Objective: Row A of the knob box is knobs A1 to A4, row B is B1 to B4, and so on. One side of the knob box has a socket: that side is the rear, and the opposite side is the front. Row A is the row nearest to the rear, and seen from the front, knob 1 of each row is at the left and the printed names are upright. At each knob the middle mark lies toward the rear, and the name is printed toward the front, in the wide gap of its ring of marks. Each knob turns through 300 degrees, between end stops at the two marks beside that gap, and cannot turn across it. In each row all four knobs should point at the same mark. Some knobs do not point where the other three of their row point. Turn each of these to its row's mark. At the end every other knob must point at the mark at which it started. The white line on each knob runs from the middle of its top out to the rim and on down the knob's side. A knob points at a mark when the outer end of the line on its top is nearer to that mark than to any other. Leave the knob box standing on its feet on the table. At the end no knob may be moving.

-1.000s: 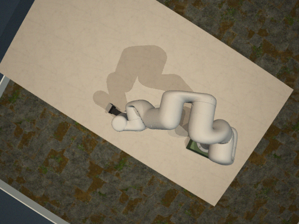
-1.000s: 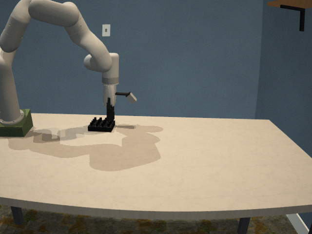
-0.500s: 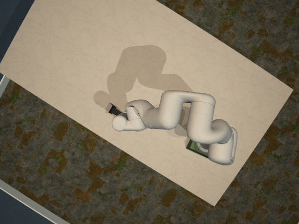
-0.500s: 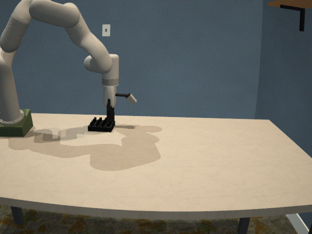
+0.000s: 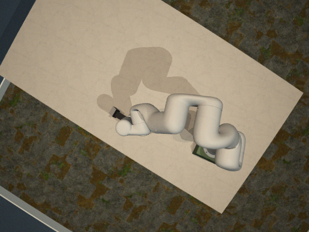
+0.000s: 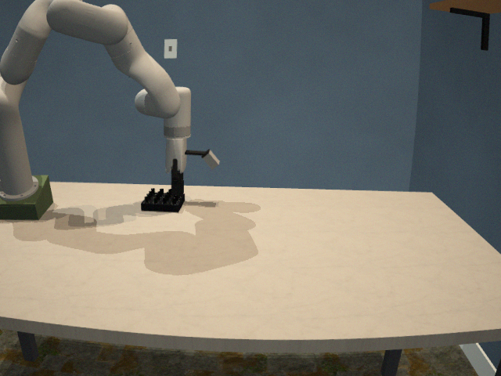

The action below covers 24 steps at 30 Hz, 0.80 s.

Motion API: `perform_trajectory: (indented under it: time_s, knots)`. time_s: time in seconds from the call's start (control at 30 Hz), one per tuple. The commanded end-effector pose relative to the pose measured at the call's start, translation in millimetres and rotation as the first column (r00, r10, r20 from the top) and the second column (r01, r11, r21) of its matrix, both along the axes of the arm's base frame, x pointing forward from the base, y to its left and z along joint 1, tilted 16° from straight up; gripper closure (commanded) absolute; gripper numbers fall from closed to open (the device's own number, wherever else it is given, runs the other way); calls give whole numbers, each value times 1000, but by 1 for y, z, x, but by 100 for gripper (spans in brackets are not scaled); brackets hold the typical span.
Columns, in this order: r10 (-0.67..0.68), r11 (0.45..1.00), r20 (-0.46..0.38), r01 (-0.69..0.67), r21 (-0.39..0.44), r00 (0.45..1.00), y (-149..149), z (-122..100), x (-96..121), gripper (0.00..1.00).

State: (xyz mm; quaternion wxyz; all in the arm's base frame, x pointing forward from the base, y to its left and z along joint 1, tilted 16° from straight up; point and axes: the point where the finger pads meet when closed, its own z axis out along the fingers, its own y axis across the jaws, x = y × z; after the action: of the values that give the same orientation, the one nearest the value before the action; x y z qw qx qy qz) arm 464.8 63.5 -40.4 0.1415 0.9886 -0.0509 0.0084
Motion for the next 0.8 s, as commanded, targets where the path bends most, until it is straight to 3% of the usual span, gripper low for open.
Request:
perform_trajectory:
  time_s: [0.0,0.57,0.6,0.77]
  knots:
    - [1,1000,4,-1,2,1000,1,1,2,81]
    - [1,1000,4,-1,2,1000,1,1,2,81]
    - [1,1000,4,-1,2,1000,1,1,2,92]
    - [1,1000,4,-1,2,1000,1,1,2,92]
